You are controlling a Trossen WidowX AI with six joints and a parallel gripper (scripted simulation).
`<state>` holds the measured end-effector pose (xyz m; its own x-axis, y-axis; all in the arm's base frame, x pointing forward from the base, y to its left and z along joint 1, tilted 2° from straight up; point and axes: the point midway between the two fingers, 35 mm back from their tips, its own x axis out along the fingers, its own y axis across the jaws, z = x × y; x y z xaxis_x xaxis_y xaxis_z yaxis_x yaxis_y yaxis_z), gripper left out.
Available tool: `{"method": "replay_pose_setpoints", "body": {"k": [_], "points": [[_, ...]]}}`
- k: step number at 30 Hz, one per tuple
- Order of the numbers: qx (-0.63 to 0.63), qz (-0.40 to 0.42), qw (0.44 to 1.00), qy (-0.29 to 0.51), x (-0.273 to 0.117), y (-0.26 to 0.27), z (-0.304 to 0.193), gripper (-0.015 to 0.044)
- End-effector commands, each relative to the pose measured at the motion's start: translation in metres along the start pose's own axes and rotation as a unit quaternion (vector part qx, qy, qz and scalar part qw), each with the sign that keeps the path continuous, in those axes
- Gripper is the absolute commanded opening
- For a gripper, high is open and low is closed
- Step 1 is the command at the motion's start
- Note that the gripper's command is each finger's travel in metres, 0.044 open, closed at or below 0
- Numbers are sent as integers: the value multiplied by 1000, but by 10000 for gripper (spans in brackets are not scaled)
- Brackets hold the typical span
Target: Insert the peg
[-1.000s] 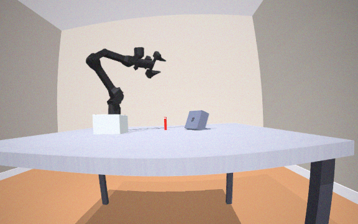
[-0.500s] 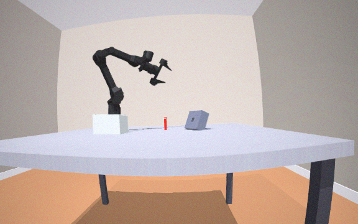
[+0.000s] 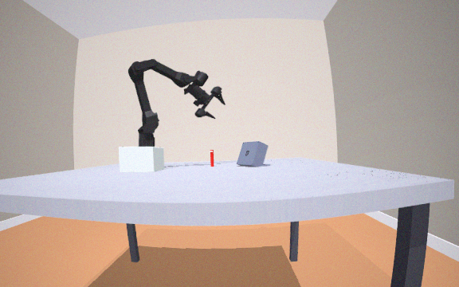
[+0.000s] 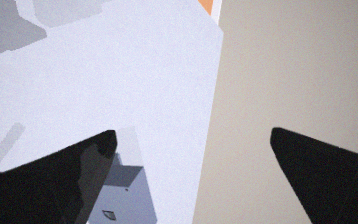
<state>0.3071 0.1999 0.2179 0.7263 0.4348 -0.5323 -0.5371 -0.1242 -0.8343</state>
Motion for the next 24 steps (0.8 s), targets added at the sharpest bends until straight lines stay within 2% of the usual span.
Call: {"method": "replay_pose_setpoints", "body": {"k": [1,24], "points": [[-42,46,998,10,12,14,-8,440],[-225,282,933,-2,49,93,-51,440]]}}
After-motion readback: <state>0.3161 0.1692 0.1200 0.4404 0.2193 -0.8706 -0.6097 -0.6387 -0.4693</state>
